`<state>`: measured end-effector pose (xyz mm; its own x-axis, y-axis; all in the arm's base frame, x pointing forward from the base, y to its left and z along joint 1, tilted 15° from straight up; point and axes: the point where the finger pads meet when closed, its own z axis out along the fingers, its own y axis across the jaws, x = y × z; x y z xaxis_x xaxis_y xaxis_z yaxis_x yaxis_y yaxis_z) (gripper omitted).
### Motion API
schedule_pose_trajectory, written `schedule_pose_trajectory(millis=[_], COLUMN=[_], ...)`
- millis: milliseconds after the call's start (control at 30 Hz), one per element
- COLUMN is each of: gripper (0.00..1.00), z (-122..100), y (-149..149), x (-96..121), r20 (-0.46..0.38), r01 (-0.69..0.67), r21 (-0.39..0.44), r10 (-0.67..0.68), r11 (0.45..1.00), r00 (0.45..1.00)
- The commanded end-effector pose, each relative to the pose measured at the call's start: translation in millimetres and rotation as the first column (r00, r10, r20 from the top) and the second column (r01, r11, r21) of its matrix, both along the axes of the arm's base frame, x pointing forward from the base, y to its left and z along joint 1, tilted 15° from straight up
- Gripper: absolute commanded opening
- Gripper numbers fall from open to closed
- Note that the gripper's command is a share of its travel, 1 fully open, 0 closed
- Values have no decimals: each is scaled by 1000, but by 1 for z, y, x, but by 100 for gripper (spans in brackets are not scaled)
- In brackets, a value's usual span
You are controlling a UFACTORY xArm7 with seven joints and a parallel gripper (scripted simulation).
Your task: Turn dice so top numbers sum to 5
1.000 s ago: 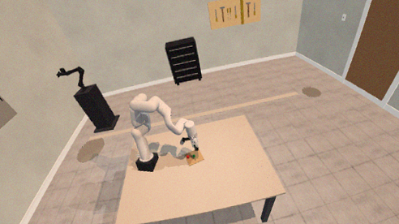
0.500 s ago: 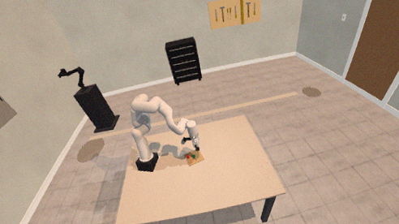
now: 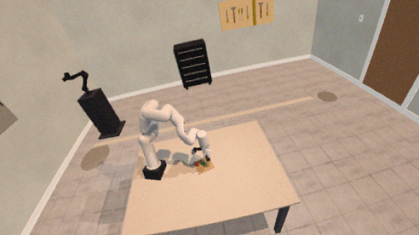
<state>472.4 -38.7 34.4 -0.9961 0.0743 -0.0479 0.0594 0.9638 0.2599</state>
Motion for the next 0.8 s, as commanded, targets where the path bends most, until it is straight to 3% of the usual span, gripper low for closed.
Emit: schedule_pose_trajectory(millis=[0,200,767], gripper=[15,15,15], z=[-20,-43,-52], y=[4,10,13], x=[4,6,6], r20=[4,4,4], r01=[1,1,1], r21=[-2,-2,-2], r10=[-1,-1,-1], r11=[1000,1000,1000], r00=[1000,1000,1000])
